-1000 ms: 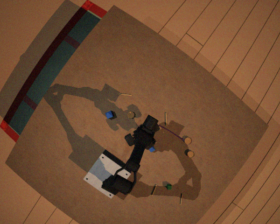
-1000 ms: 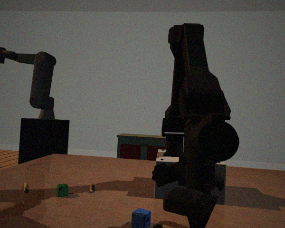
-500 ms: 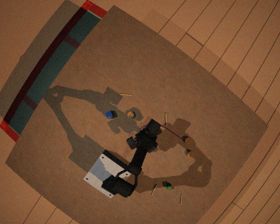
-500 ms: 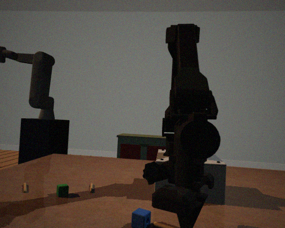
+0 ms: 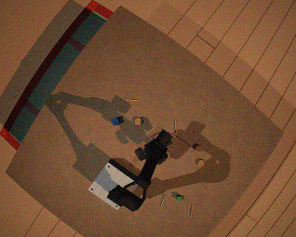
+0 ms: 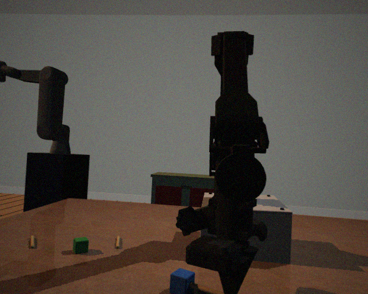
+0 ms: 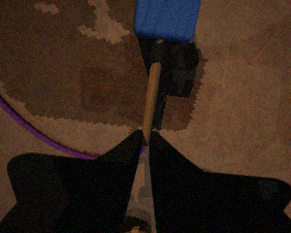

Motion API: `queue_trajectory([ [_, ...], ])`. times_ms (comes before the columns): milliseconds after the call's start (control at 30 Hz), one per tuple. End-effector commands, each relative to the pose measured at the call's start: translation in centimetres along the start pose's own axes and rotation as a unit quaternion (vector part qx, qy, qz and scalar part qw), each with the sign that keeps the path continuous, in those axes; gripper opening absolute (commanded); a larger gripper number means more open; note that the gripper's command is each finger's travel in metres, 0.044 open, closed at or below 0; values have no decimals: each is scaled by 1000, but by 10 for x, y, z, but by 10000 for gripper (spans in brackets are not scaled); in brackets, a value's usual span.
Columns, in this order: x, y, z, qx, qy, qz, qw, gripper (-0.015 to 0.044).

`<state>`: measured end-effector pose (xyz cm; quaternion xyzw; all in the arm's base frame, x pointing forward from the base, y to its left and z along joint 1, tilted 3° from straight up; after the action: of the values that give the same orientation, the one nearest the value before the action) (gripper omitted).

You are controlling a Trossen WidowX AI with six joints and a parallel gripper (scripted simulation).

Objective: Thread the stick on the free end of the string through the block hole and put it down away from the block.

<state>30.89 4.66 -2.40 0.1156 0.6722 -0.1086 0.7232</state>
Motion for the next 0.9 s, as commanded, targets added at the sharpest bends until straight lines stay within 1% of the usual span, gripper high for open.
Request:
queue_trajectory([
  [0, 0, -2, -1, -2, 1, 1, 1000, 0],
  [867, 0, -39, 1, -2, 1, 0, 1000, 0],
])
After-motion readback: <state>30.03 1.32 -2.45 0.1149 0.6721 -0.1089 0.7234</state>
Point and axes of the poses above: the point midway between the two fingers, 35 mm back from their tips, its own x axis out along the fingers, its own z axis across the jaws, y = z × x, the point moved 2 cm from there along -x, back along the fingers, and after that the axes turned 4 degrees about x, right-handed, at the moved point
